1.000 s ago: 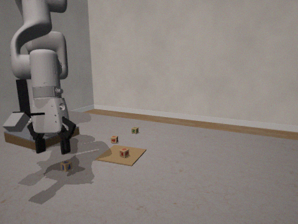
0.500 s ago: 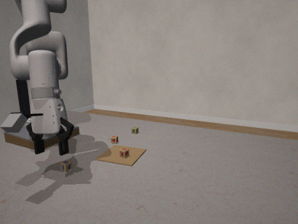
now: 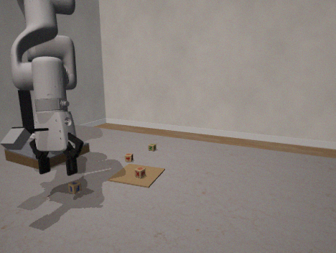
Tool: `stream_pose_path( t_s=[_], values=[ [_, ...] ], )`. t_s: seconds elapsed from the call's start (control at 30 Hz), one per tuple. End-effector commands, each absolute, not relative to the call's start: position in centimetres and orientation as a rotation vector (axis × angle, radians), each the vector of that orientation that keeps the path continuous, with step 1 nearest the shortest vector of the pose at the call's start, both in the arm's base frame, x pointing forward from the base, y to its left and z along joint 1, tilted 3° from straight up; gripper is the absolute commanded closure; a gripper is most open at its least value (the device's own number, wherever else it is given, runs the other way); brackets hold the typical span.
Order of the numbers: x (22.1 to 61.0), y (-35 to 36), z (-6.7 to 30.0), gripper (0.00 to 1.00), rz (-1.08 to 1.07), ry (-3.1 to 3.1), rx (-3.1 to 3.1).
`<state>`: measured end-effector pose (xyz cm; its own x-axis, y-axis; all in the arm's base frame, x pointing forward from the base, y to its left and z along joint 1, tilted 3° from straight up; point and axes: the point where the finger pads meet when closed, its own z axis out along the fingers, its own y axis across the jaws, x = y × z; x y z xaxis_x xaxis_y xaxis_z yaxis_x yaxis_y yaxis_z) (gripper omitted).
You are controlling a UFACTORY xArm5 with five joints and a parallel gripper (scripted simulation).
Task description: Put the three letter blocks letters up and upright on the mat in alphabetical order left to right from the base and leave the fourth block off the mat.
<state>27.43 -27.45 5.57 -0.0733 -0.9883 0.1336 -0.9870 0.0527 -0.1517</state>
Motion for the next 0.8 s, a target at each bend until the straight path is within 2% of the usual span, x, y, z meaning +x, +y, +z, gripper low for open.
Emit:
stream_pose_path(
  t_s=[0.0,0.67,0.77],
  values=[
    [27.5,-27.5,5.7,0.00,-0.323,2.274,-2.134],
    [27.5,-27.5,5.7,0.00,-0.323,2.274,-2.134],
    [28.7,-25.9,6.1,0.00,-0.307,2.256,-2.143]
  ],
)
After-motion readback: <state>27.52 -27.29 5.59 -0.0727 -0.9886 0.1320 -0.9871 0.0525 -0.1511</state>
